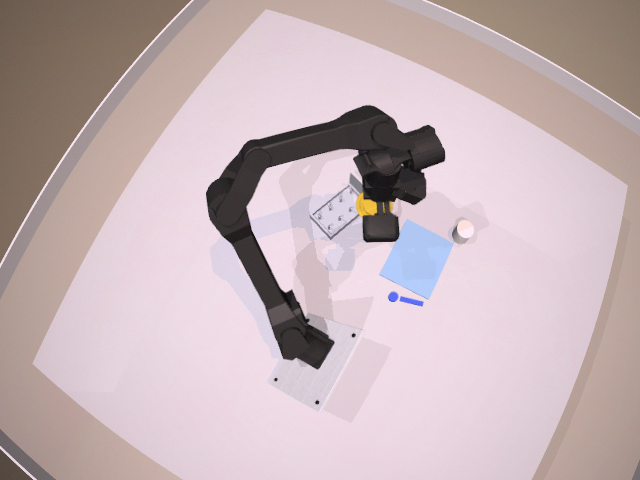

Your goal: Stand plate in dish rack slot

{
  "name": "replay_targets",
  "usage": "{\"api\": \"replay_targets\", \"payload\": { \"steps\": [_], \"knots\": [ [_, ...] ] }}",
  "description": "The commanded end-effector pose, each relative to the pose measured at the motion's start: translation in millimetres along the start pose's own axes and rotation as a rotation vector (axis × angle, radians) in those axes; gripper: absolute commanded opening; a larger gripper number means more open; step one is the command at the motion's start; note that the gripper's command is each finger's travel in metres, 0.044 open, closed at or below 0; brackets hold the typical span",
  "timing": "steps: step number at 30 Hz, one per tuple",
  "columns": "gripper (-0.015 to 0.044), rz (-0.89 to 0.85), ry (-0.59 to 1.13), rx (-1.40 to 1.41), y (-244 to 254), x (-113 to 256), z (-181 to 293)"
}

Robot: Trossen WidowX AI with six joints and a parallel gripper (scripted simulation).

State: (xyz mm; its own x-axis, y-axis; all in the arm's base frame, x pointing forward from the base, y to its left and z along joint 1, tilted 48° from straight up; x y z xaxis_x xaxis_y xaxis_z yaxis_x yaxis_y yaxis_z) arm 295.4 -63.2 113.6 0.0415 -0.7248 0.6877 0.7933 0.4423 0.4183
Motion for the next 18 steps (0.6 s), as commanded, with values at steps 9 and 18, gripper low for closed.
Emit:
{"api": "replay_targets", "payload": {
  "steps": [9,18],
  "knots": [
    [0.0000,-0.003,0.007,-0.380,13,-4,61],
    [0.0000,-0.002,0.017,-0.688,14,-10,107]
  ]
}}
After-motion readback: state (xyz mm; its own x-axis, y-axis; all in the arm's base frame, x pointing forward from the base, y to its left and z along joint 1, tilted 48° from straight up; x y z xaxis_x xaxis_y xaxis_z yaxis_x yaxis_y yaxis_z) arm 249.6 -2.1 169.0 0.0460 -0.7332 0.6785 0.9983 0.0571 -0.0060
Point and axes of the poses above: the point midway between the two fingers, 35 mm back from their tips, its own x axis back along the fingers, its own y axis across the jaws, z = x × y, the point moved 3 cm from there along x, back along the fingers, and after that the axes turned 6 degrees about x, right-handed, at the moved point
